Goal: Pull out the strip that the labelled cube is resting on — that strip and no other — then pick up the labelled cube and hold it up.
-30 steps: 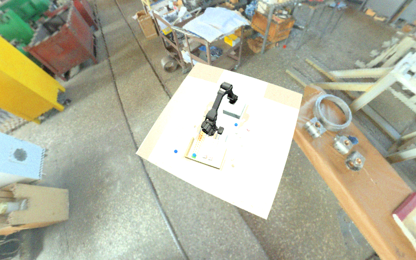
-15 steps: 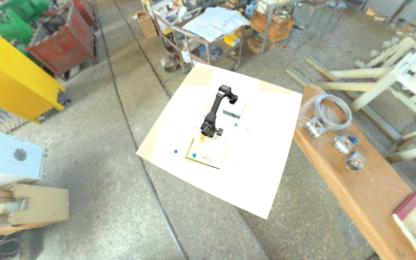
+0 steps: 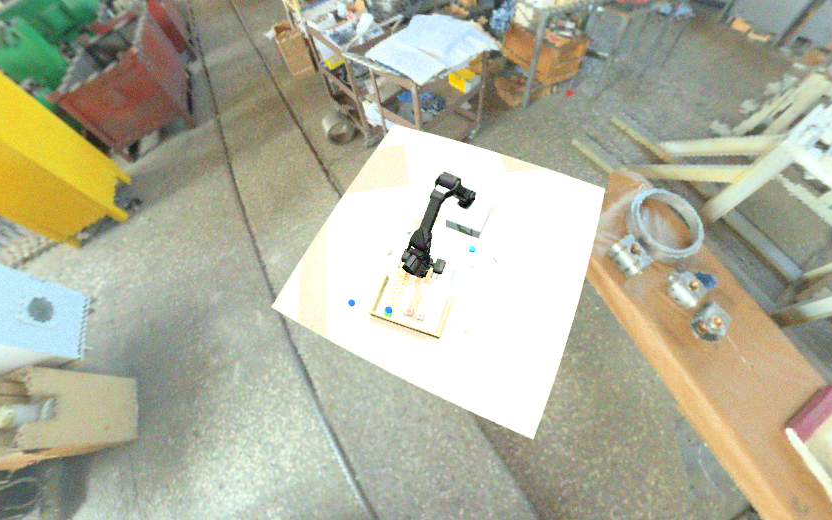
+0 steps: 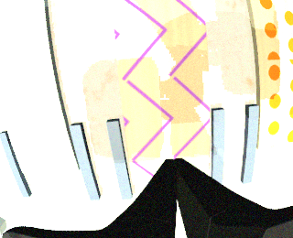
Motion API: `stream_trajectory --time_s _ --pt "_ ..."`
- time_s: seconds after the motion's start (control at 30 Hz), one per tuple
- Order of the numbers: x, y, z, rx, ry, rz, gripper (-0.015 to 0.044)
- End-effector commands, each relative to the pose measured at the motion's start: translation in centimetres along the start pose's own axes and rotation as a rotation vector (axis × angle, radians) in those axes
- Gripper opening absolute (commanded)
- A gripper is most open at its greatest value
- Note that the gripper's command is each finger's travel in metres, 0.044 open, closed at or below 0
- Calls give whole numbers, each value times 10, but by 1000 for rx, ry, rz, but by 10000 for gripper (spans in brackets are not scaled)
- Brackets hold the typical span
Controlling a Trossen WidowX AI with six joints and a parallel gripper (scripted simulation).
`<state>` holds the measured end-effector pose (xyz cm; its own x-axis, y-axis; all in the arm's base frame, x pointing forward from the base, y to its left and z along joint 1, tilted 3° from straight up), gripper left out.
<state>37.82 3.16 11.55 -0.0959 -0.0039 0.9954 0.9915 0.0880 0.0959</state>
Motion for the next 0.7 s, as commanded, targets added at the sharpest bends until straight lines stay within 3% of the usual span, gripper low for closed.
stream_trajectory --time_s 0.0,0.67 --pt "-10 -2 0 5 3 11 0" --pt "-37 -4 -2 5 3 11 0"
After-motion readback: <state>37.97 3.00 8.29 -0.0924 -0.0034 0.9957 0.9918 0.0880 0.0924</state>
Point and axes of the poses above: the point midway between the two fingers, 35 mm back from their tips, its own x axis back along the fingers, its own z axis across the jaws, y = z × x, the point moved 9 cm from there along x, back along the fingers, and after that the axes turned 10 degrees about -x, right-handed, at the moved point
